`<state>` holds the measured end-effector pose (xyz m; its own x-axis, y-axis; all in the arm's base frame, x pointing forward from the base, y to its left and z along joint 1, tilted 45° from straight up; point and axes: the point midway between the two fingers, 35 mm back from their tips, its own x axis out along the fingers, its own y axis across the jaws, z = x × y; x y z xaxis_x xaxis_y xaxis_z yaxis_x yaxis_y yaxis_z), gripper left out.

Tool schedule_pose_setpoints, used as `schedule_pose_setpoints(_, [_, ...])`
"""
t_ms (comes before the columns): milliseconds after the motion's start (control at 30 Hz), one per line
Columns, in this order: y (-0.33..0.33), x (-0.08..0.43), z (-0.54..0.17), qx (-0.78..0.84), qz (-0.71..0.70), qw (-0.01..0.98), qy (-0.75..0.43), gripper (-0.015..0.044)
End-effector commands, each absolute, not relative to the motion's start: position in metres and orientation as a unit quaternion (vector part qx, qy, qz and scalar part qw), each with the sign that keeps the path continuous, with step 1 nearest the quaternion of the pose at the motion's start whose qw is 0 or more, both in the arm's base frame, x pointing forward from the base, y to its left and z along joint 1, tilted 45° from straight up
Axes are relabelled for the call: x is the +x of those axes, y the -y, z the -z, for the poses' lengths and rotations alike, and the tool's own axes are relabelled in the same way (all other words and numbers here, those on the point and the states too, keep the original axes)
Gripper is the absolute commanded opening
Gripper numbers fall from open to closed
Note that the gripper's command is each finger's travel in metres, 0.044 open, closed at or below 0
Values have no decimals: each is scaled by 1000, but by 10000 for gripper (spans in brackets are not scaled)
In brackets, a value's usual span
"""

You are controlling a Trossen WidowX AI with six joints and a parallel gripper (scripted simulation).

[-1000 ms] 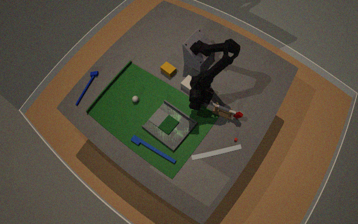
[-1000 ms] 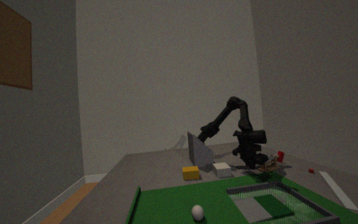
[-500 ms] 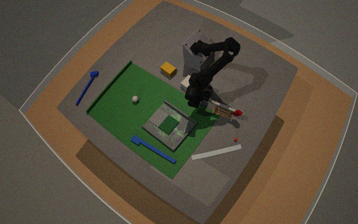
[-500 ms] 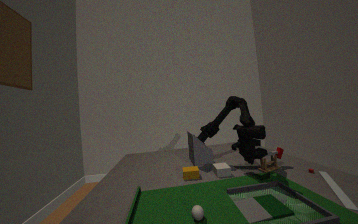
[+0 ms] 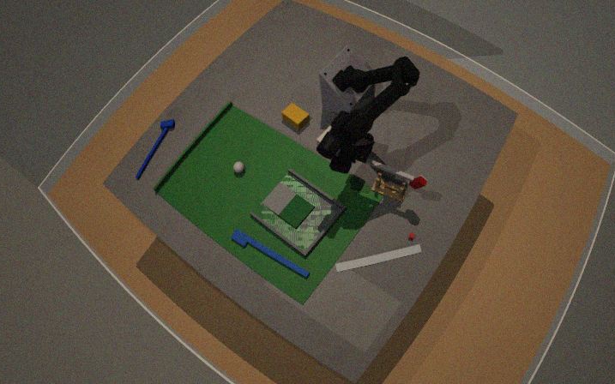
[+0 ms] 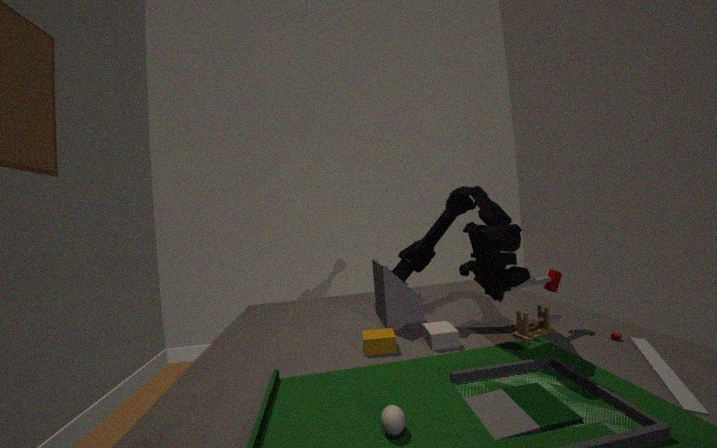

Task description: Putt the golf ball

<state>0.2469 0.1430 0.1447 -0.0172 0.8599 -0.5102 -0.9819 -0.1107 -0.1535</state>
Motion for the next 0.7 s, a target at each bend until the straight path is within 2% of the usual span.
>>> schedule_pose_setpoints(0, [-141,250,-141,-245,-699,659,-132,0])
schedule_pose_setpoints(667, [-38,305,-62,-105,-570,729,-363,0])
